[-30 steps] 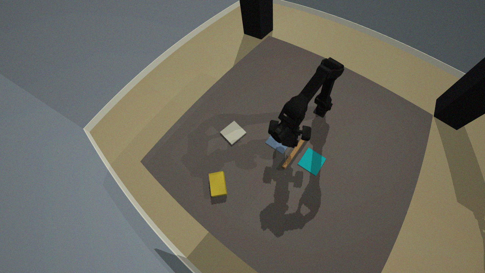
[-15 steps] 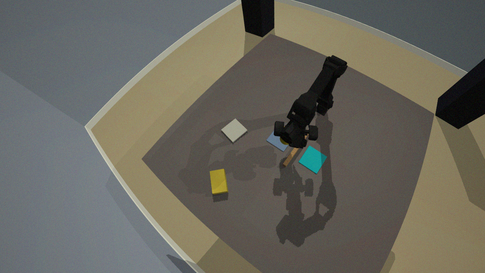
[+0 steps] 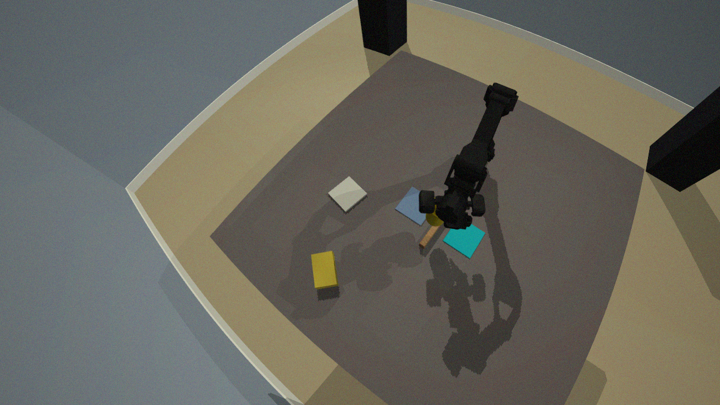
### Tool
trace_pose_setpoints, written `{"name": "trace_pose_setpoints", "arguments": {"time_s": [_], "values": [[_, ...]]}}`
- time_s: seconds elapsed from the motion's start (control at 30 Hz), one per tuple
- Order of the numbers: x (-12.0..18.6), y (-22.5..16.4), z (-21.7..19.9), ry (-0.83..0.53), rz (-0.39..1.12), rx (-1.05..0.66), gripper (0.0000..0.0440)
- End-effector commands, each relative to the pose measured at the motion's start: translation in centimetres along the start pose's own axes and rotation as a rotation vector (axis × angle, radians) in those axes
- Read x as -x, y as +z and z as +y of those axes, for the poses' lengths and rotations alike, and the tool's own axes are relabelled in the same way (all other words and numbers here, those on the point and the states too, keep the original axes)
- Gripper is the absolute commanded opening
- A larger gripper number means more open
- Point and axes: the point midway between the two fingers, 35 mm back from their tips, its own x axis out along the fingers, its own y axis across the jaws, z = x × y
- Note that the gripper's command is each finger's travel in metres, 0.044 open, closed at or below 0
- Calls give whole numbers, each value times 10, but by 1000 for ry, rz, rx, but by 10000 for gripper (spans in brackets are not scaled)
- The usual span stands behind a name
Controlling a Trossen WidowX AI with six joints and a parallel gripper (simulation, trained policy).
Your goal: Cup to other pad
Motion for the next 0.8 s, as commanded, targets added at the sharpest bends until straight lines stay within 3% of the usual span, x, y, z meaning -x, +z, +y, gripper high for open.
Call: {"name": "trace_pose_setpoints", "arguments": {"time_s": [0.0,0.77], "values": [[1,8,10,-1,-20,11,0],[-16,46,84,3,-79,64,0]]}}
